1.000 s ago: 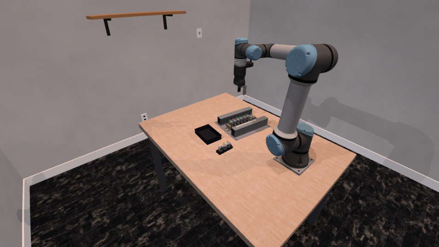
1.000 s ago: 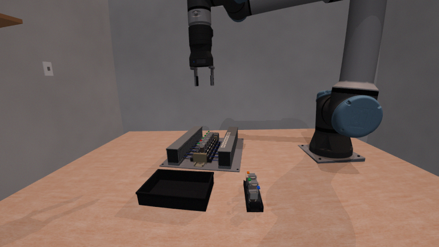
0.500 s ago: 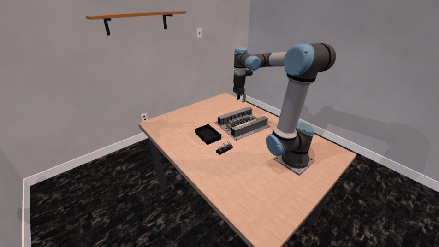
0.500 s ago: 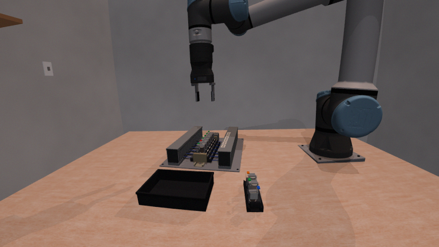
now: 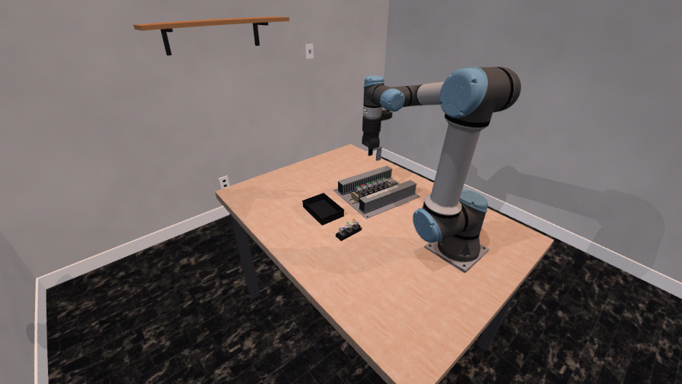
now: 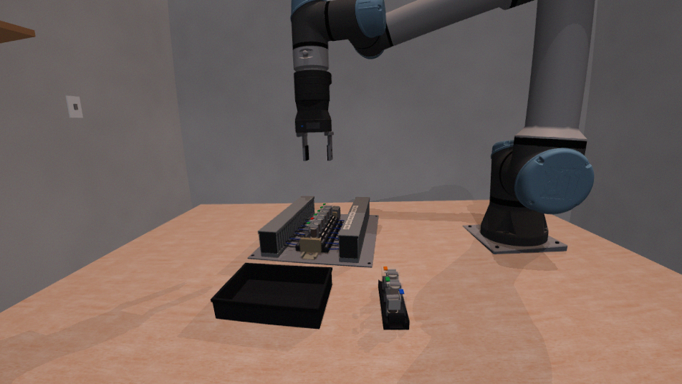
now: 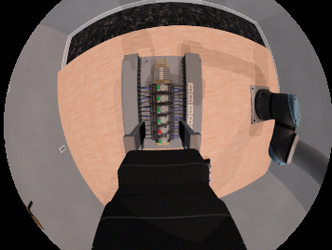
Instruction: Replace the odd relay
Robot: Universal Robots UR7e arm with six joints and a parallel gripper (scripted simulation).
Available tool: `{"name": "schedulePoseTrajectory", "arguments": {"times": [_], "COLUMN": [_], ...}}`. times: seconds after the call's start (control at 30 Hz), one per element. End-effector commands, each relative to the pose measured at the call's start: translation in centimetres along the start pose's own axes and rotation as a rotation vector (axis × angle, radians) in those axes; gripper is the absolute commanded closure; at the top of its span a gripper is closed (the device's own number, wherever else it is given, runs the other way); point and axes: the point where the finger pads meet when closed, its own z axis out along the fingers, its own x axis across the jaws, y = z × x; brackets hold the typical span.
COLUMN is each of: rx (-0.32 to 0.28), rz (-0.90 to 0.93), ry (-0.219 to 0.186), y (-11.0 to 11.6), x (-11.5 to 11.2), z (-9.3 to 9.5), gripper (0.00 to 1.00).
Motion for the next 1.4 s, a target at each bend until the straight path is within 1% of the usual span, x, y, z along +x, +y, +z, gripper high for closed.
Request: {"name": "schedulePoseTrajectory", "arguments": {"times": [0.0, 0.27, 0.43, 1.37], "rx": [0.0, 0.0, 0.0, 0.0], "rz": [0.0, 0.0, 0.0, 0.0], "ry": [-0.002, -0.002, -0.002, -0.002], "y": [0.0, 0.0, 0.0, 0.0], "x": [0.0, 0.0, 0.0, 0.0], "z": [-0.1, -0.1, -0.7, -1.1], "gripper": [0.0, 0.0, 0.0, 0.0]}}
